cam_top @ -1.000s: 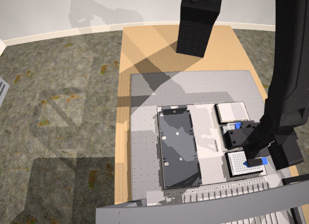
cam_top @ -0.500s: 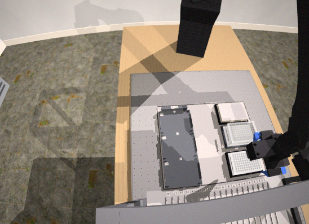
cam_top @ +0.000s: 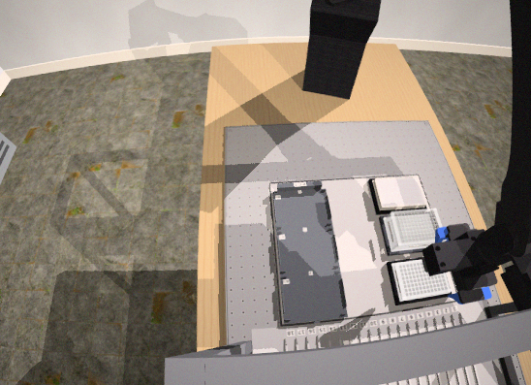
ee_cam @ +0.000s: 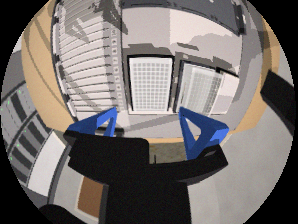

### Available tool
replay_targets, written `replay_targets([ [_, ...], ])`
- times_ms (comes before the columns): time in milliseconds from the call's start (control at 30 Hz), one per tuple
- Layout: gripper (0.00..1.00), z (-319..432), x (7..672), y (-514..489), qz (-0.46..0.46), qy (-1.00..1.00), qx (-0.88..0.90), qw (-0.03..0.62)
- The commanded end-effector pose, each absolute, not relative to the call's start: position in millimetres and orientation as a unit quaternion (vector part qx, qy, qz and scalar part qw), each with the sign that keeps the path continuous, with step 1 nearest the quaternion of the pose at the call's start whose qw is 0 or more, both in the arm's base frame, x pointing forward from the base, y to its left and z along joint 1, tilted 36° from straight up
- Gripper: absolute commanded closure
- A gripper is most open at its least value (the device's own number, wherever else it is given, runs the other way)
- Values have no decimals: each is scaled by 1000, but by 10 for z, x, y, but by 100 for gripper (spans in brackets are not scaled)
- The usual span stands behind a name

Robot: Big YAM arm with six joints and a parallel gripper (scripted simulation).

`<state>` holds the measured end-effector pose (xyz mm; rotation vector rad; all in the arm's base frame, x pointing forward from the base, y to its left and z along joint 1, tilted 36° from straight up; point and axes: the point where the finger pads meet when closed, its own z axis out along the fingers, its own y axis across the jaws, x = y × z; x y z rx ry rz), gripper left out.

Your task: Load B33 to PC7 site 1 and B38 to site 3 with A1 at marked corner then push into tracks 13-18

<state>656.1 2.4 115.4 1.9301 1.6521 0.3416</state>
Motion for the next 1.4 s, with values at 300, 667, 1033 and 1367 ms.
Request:
replay_targets([
  [300,0,1165,6739,-116,133,609,724,295],
  [667,0,958,6861,-177,133,609,725,294],
  [1033,0,757,6979,-240,132,609,725,294],
  [1367,0,757,6979,-240,132,609,725,294],
])
